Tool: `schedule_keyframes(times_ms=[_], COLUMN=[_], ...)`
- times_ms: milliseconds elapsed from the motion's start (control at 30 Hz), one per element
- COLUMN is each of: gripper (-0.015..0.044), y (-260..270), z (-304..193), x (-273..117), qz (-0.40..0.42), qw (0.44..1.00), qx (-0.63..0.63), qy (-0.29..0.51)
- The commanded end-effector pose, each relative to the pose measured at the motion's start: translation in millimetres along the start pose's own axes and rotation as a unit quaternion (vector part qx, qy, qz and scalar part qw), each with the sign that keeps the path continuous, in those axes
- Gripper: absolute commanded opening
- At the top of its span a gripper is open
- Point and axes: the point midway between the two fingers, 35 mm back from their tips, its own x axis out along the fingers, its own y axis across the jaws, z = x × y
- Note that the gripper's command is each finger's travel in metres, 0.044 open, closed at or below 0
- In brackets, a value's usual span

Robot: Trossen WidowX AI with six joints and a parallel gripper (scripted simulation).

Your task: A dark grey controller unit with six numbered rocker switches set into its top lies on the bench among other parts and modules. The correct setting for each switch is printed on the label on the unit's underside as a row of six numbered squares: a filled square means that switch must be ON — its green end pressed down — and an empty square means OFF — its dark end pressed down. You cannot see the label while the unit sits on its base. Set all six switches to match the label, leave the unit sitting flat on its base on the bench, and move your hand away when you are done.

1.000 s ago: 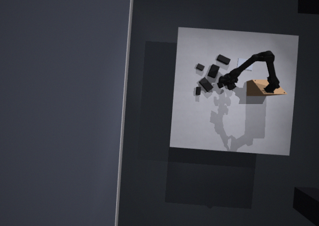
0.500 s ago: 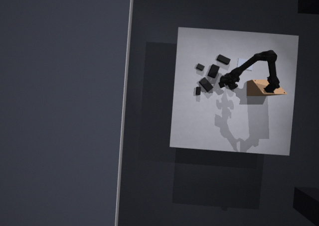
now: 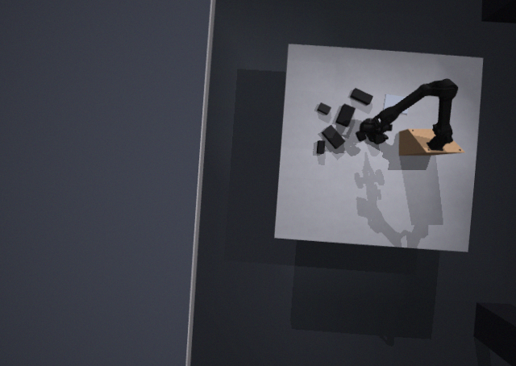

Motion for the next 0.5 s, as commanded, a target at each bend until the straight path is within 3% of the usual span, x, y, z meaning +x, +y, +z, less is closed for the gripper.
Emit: schedule_keyframes(times_ms=[0,233,467], gripper=[0.0,0.0,0.0184], y=[2,4,8], z=[0,0,-1], x=[0,1,-49], qz=[-0.013,-0.009,-0.01], qw=[1.0,1.0,1.0], qx=[0.0,0.001,0.002], qy=[-0.001,0.001,0.0])
